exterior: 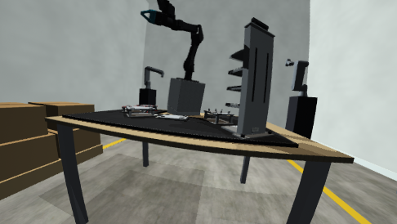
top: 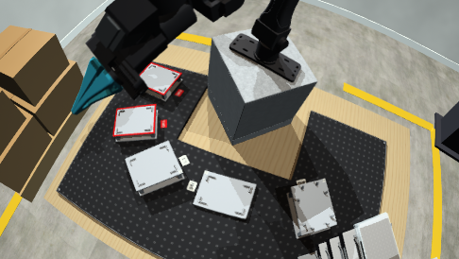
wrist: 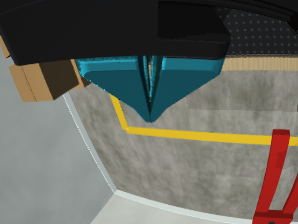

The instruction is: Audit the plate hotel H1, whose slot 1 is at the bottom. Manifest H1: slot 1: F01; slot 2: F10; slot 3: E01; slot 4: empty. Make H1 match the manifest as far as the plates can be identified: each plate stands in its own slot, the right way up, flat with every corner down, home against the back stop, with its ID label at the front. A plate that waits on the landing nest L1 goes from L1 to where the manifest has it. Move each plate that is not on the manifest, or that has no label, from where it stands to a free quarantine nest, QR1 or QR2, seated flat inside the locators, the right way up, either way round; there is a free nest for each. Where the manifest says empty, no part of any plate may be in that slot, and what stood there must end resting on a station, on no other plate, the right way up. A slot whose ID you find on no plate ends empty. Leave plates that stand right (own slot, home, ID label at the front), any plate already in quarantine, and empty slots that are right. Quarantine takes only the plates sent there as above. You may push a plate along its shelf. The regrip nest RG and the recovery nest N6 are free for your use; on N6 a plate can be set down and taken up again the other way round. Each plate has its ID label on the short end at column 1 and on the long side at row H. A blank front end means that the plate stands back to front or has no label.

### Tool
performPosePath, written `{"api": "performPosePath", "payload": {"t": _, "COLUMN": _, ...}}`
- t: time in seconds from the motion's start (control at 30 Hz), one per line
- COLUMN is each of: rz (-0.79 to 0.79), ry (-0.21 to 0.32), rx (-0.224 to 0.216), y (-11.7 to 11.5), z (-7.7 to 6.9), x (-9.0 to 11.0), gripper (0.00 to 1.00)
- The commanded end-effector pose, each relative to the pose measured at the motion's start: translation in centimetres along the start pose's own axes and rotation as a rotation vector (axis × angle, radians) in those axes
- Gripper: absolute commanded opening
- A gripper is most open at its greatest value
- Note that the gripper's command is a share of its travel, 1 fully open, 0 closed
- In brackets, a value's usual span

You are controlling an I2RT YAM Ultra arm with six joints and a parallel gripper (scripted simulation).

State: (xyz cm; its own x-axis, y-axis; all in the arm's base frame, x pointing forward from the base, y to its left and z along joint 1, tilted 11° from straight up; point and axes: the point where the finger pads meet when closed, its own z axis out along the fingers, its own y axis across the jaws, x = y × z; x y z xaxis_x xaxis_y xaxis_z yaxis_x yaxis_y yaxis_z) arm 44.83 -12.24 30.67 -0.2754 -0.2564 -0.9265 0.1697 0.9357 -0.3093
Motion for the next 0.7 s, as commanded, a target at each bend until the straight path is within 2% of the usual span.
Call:
{"api": "performPosePath", "payload": {"t": 0.0, "rz": 0.015, "ry": 0.022, "rx": -0.026, "y": 0.0, "z": -0.1, "x": -0.5, "gripper": 0.00}}
{"api": "performPosePath", "payload": {"t": 0.07, "rz": 0.021, "ry": 0.058, "rx": -0.055, "y": 0.5, "z": 0.1, "x": 0.0, "gripper": 0.00}}
{"api": "performPosePath", "payload": {"t": 0.47, "rz": 0.021, "ry": 0.058, "rx": -0.055, "y": 2.6, "z": 0.9, "x": 2.3, "gripper": 0.00}}
{"api": "performPosePath", "payload": {"t": 0.67, "rz": 0.038, "ry": 0.181, "rx": -0.144, "y": 4.0, "z": 1.2, "x": 3.8, "gripper": 0.00}}
